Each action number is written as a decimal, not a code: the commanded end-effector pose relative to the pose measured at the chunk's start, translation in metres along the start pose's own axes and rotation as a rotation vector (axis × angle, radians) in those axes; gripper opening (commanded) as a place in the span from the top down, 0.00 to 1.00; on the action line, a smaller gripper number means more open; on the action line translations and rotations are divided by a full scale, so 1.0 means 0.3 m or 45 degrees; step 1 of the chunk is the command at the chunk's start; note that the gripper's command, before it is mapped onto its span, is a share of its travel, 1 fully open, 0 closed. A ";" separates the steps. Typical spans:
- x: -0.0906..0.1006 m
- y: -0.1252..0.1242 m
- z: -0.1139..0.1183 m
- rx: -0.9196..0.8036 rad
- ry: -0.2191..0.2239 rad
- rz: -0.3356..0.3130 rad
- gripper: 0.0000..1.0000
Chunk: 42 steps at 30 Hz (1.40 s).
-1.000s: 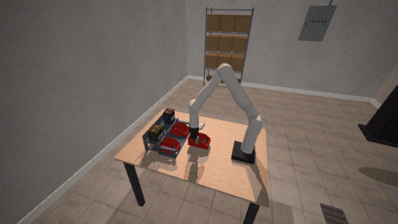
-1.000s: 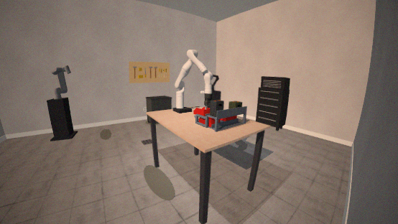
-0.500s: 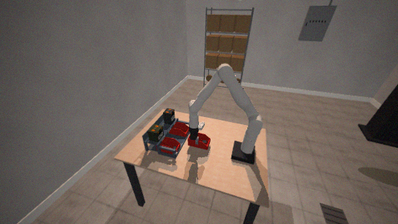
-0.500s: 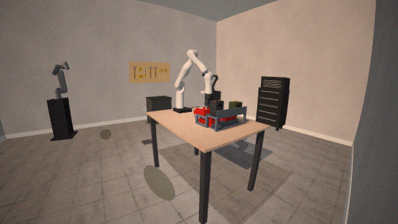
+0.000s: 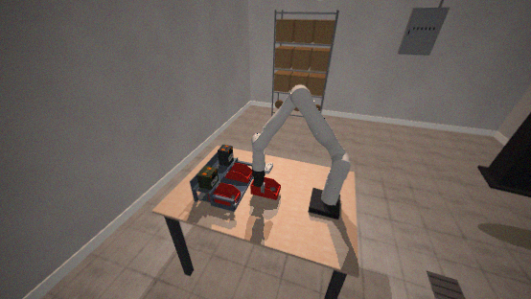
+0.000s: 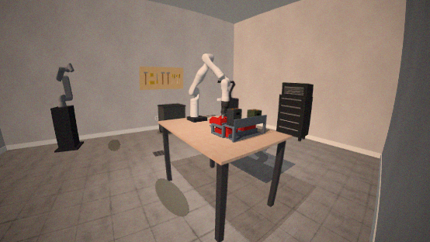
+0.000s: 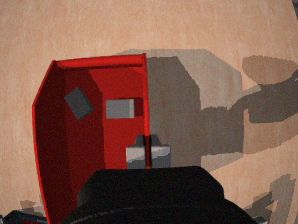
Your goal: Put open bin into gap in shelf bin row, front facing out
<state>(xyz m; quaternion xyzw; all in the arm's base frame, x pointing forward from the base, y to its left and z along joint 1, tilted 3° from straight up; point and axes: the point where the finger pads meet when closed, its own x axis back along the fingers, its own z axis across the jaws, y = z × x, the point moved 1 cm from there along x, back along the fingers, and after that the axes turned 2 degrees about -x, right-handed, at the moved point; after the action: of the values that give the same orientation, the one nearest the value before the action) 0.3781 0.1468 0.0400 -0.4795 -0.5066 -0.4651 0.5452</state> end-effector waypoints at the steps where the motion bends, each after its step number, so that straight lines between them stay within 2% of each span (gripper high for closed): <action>1: 0.003 0.003 0.000 0.000 0.000 -0.003 1.00; 21: 0.003 0.014 0.001 0.000 0.000 -0.003 1.00; 35: 0.004 0.115 0.005 0.000 0.000 -0.003 1.00; 42: 0.004 0.133 0.005 0.000 0.000 -0.003 1.00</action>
<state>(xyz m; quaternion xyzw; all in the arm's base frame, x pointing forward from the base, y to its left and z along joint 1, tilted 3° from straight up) 0.4154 0.1521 0.0393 -0.4791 -0.5071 -0.4650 0.5450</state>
